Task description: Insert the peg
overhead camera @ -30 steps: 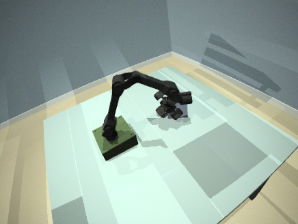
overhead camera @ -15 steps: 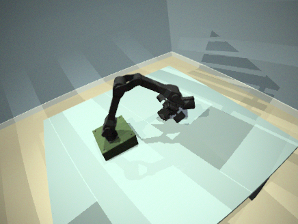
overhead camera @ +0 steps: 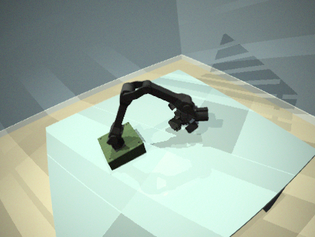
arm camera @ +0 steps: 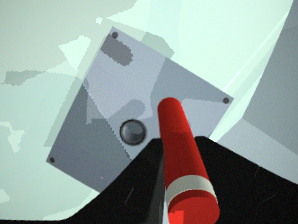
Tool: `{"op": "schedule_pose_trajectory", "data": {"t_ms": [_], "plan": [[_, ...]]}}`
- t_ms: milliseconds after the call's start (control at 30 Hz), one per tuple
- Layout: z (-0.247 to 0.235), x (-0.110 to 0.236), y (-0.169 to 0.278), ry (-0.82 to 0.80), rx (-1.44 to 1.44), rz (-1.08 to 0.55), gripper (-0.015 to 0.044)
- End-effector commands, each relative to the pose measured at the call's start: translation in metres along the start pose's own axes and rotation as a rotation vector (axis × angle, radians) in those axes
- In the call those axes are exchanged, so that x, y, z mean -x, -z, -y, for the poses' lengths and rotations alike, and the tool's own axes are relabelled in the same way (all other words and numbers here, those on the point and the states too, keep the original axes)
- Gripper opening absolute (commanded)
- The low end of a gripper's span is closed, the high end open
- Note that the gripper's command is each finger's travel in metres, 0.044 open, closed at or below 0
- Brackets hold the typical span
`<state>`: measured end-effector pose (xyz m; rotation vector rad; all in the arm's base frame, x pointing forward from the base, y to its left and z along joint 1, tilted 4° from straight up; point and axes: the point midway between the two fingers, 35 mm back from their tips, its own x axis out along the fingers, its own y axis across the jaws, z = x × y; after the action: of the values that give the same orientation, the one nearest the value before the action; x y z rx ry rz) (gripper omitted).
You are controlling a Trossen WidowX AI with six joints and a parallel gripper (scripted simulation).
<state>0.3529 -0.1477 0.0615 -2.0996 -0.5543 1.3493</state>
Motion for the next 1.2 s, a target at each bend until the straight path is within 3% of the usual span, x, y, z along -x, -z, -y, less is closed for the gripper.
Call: {"op": "schedule_pose_trajectory", "data": {"t_ms": [0, 600, 1167], "plan": [[-0.005, 0.008, 0.004, 0.007, 0.002, -0.035, 0.0000], [-0.026, 0.031, 0.006, 0.034, -0.029, -0.136, 0.0000], [-0.029, 0.009, 0.013, 0.036, -0.034, -0.154, 0.0000]]}}
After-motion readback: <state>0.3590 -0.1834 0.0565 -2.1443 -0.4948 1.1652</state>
